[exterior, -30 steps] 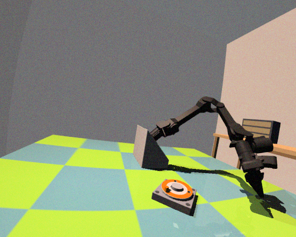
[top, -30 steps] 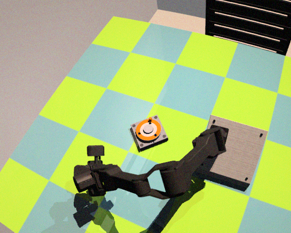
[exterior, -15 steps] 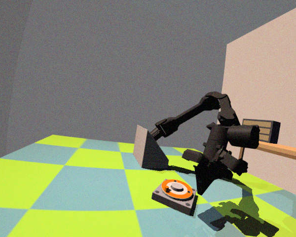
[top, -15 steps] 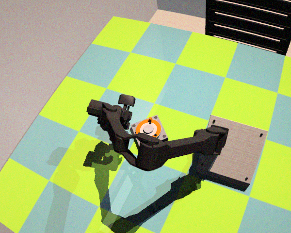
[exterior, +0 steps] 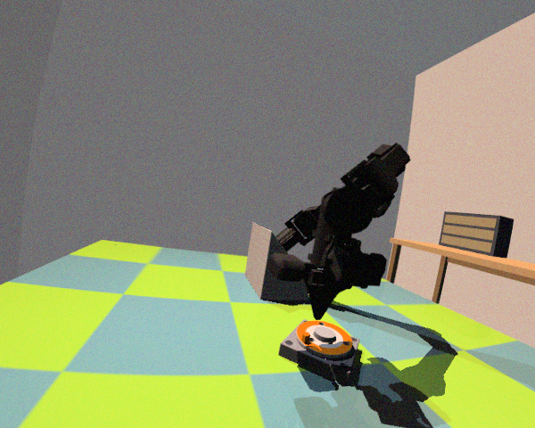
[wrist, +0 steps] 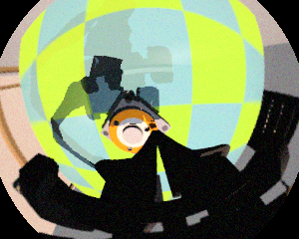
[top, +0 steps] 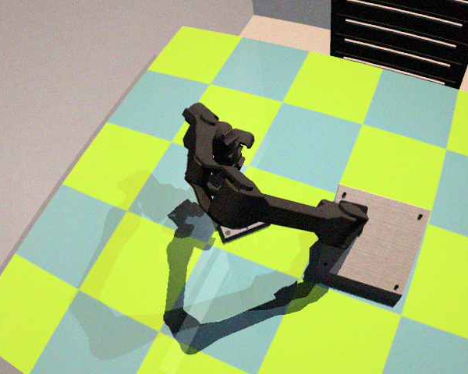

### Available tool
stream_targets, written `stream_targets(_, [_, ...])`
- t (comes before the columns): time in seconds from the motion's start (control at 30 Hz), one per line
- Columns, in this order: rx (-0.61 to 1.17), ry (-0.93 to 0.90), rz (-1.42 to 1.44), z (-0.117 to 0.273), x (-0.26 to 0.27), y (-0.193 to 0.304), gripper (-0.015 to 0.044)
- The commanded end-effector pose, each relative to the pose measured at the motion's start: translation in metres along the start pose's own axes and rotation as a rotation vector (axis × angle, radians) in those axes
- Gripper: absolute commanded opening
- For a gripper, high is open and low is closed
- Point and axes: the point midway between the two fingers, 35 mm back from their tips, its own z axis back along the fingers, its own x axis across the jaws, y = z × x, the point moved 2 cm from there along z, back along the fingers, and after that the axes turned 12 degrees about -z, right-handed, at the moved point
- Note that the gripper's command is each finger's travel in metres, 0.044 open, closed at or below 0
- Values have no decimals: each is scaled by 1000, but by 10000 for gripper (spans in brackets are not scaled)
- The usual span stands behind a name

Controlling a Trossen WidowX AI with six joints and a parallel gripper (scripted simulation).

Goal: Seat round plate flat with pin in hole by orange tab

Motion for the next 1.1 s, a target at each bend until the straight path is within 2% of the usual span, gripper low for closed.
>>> stream_targets(0.0, [2, -7, 3, -12, 0, -1, 0])
stream_targets(0.2, [2, -9, 3, -45, 1, 0, 0])
stream_targets(1.07, [3, -9, 3, -47, -14, 23, 0])
